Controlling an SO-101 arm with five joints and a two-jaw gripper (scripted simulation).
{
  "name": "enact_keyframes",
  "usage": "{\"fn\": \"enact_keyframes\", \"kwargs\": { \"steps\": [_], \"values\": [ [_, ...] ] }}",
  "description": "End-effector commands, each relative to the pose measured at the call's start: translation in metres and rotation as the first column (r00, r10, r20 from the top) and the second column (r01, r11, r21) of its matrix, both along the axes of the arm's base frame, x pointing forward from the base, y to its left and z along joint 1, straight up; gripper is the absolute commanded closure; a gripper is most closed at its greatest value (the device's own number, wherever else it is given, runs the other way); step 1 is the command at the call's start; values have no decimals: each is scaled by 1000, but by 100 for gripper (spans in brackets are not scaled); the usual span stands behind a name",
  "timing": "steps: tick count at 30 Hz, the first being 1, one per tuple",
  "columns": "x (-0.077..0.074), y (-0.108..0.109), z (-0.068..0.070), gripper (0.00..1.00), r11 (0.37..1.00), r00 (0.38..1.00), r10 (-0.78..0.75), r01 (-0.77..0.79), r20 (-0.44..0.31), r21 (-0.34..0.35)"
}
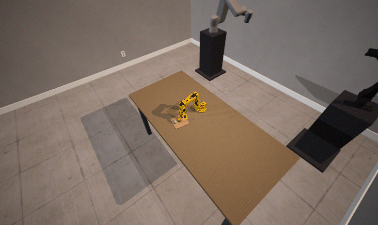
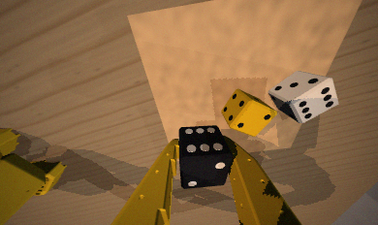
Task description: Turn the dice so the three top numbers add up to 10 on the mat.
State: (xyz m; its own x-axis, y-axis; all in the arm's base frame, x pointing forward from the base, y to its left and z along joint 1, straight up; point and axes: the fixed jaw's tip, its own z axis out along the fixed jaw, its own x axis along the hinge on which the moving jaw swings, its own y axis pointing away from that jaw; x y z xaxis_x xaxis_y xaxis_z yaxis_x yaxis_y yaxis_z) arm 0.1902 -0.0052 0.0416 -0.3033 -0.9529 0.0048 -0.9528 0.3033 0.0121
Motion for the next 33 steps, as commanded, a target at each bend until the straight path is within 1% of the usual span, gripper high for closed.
{"fn": "enact_keyframes", "kwargs": {
  "steps": [1,11,19,27,33],
  "values": [
    [4,2,5,100,1000,999,0,0,41,0],
    [4,2,0,100,1000,999,0,0,41,0],
    [4,2,-1,100,1000,999,0,0,41,0],
    [4,2,-6,100,1000,999,0,0,41,0],
    [4,2,-7,100,1000,999,0,0,41,0]
  ]
}}
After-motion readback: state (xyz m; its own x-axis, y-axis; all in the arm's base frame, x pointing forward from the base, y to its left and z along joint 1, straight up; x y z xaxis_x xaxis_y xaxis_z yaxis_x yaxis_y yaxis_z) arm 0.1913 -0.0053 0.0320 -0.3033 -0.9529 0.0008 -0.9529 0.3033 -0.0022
